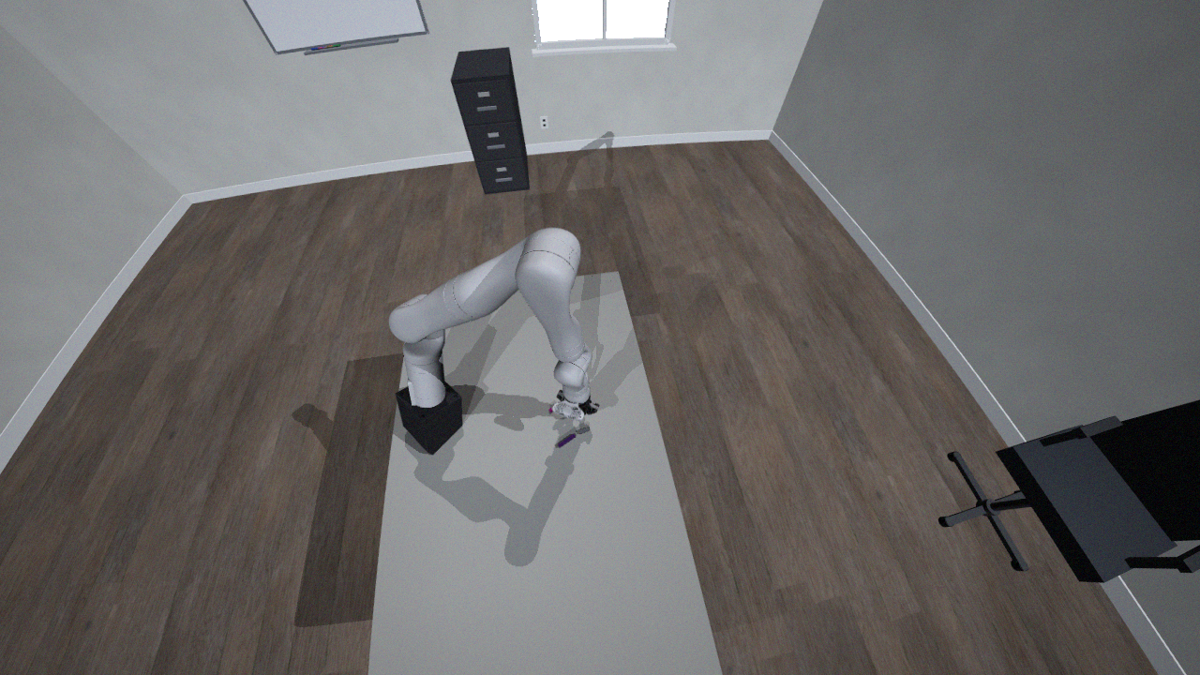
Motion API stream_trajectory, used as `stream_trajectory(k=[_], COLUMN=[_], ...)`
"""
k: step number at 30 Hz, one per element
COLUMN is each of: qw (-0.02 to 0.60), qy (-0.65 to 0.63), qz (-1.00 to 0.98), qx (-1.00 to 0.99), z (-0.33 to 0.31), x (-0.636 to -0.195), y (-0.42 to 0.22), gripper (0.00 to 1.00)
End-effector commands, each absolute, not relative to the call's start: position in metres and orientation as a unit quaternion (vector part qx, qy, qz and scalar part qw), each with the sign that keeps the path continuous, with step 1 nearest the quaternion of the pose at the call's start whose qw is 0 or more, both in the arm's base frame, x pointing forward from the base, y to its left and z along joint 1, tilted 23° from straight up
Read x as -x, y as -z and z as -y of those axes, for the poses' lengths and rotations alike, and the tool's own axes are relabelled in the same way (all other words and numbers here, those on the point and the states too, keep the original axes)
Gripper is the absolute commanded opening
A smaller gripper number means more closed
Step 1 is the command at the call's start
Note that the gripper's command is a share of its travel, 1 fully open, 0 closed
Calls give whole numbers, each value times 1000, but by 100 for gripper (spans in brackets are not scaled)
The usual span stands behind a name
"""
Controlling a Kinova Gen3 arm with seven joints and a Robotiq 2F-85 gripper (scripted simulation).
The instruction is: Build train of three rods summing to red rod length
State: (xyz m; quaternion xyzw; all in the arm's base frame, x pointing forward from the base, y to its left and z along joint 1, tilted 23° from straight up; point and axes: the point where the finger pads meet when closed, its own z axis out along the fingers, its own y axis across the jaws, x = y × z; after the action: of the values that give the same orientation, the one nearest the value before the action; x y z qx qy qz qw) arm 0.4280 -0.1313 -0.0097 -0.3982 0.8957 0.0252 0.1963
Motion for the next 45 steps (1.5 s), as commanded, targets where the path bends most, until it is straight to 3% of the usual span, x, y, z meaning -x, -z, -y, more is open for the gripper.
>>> stream_trajectory(k=[1,45], qw=[197,197], qy=[-25,-25], qz=[-896,-896], qx=[398,398], z=[132,129], x=[-428,-434], y=[9,24], gripper=[24,24])
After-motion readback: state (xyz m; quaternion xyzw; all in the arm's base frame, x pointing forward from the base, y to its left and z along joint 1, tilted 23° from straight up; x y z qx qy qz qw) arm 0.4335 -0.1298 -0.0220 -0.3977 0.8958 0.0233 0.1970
